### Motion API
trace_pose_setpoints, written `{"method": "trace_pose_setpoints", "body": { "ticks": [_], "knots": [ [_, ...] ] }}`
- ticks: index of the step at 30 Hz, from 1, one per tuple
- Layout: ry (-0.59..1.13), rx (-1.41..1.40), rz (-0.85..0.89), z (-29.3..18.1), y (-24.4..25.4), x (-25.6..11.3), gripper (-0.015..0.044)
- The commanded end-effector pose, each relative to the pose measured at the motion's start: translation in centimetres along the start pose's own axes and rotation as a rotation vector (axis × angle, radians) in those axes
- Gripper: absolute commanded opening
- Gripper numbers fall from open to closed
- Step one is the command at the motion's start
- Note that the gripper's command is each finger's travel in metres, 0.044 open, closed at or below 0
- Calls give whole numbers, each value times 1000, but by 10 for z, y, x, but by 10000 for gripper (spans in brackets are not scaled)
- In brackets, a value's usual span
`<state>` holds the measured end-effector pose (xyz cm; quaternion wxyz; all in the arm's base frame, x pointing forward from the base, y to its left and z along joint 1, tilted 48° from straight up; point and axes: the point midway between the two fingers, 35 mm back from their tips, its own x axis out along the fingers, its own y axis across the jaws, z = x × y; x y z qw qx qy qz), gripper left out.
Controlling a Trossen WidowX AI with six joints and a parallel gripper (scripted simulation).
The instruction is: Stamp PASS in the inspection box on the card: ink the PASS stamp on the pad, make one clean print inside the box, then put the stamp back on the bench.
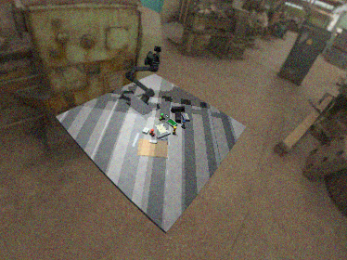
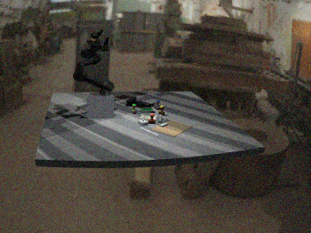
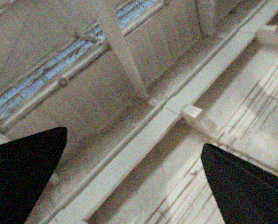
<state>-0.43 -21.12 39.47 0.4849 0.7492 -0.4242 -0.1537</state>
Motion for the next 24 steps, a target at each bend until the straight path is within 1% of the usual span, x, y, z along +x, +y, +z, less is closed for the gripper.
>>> {"method": "trace_pose_setpoints", "body": {
  "ticks": [1, 3, 7, 11, 14, 17, 20, 24],
  "knots": [
    [-1, -13, 7, -2, 1, 0, 374],
    [-5, -114, 63, -16, 11, -4, 321],
    [-1, -421, 223, -65, 32, -13, 216],
    [28, -721, 368, -122, 37, -22, 212],
    [65, -933, 464, -166, 29, -26, 212],
    [118, -1126, 537, -206, 12, -28, 212],
    [170, -1266, 578, -232, -5, -27, 212],
    [303, -1537, 634, -278, -51, -23, 212]
  ]
}}
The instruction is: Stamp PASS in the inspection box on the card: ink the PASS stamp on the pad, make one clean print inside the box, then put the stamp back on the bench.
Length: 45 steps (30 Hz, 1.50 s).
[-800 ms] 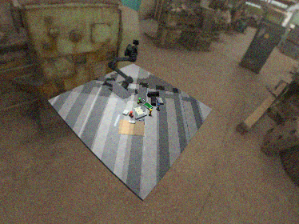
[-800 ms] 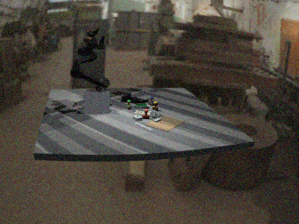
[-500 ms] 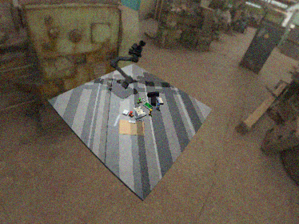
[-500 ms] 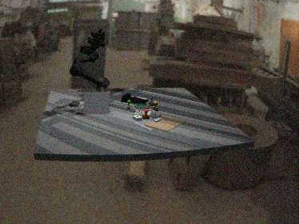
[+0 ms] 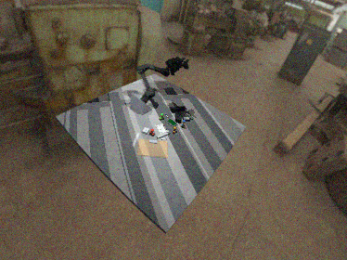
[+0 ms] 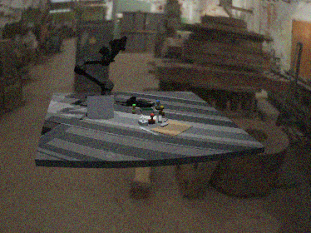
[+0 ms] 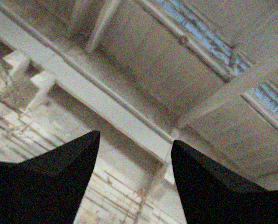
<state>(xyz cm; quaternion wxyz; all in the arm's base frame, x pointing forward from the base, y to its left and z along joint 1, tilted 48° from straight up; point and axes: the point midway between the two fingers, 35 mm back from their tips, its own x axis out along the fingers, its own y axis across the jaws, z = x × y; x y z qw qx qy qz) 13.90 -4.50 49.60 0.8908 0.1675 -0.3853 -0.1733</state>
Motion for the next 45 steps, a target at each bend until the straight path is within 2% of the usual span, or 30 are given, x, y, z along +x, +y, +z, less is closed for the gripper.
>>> {"method": "trace_pose_setpoints", "body": {
  "ticks": [1, 6, 12, 18, 23, 30, 37, 39, 45],
  "knots": [
    [157, -254, 136, -65, 30, 10, 212],
    [383, -503, 292, -150, 44, 8, 212],
    [703, -710, 463, -246, 30, -16, 212],
    [1088, -801, 622, -327, -6, -64, 212],
    [1448, -752, 732, -370, -41, -121, 212],
    [1973, -466, 795, -384, -81, -210, 212],
    [2420, 135, 669, -352, -89, -276, 212],
    [2480, 292, 612, -342, -87, -283, 212],
    [2487, 312, 604, -341, -87, -284, 212]
  ]
}}
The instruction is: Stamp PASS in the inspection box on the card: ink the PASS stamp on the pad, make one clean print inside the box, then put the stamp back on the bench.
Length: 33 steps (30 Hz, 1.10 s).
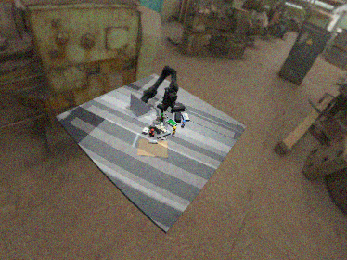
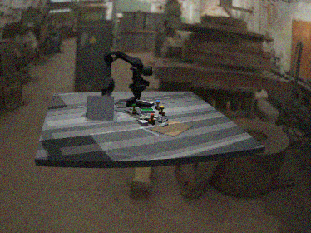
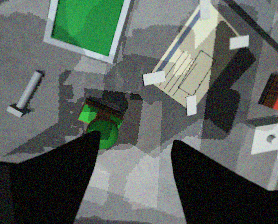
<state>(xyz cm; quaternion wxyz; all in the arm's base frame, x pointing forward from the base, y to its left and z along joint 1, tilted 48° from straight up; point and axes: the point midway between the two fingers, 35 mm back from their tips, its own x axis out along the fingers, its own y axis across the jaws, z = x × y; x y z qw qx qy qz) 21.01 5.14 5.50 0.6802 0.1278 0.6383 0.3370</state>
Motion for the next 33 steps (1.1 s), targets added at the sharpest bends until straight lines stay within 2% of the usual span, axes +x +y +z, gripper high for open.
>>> {"method": "trace_pose_setpoints", "body": {
  "ticks": [1, 13, 33],
  "knots": [
    [40, 141, 176, -12, 13, 1, 212],
    [40, 141, 175, -15, 11, 3, 212],
    [39, 142, 168, -14, 15, 35, 212]
  ]
}}
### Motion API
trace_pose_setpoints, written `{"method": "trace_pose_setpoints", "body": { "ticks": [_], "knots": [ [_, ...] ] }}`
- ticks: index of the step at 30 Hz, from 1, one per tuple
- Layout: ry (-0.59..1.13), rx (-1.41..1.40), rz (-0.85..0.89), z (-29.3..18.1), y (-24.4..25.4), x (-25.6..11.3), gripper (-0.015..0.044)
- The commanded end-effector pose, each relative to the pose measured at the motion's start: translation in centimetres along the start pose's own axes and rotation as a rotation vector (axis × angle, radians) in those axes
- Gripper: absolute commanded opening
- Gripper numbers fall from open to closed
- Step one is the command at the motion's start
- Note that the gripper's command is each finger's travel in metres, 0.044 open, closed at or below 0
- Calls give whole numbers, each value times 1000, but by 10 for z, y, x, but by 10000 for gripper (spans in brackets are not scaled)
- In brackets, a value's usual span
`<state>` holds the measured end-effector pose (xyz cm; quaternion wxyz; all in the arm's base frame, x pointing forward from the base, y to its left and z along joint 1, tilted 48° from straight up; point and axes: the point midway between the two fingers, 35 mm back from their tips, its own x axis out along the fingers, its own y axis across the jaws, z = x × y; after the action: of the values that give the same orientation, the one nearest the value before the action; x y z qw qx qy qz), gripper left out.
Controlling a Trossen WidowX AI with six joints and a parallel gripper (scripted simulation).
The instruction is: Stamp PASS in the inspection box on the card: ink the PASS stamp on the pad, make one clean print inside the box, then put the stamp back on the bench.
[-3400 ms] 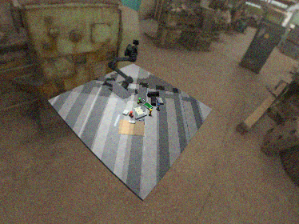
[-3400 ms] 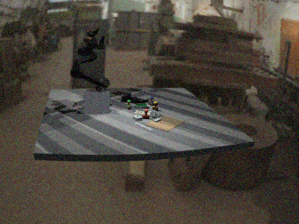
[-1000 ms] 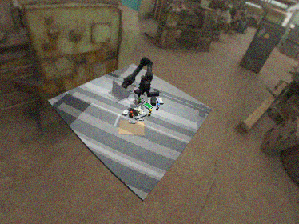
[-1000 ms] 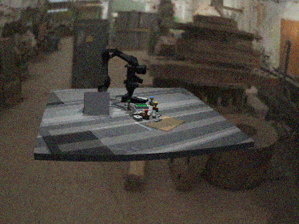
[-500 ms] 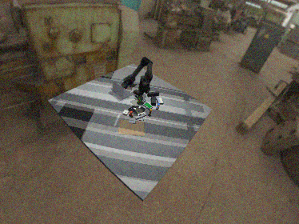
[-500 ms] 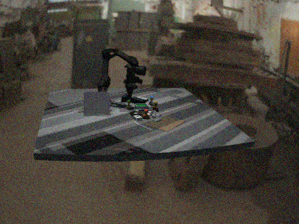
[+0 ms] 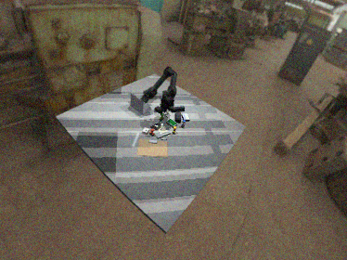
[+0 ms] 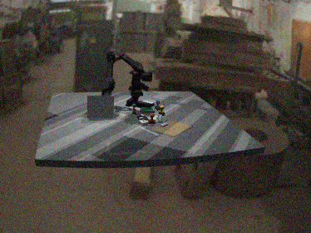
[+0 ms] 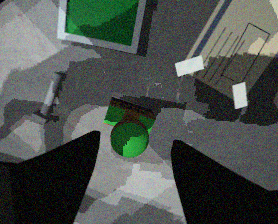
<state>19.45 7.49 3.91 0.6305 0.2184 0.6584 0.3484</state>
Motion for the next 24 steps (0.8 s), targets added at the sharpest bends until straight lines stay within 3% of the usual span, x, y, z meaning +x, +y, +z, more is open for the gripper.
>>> {"method": "trace_pose_setpoints", "body": {
  "ticks": [1, 24],
  "knots": [
    [7, 7, 8, -2, 1, 10, 212],
    [7, 6, 17, -6, 4, 46, 212]
  ]
}}
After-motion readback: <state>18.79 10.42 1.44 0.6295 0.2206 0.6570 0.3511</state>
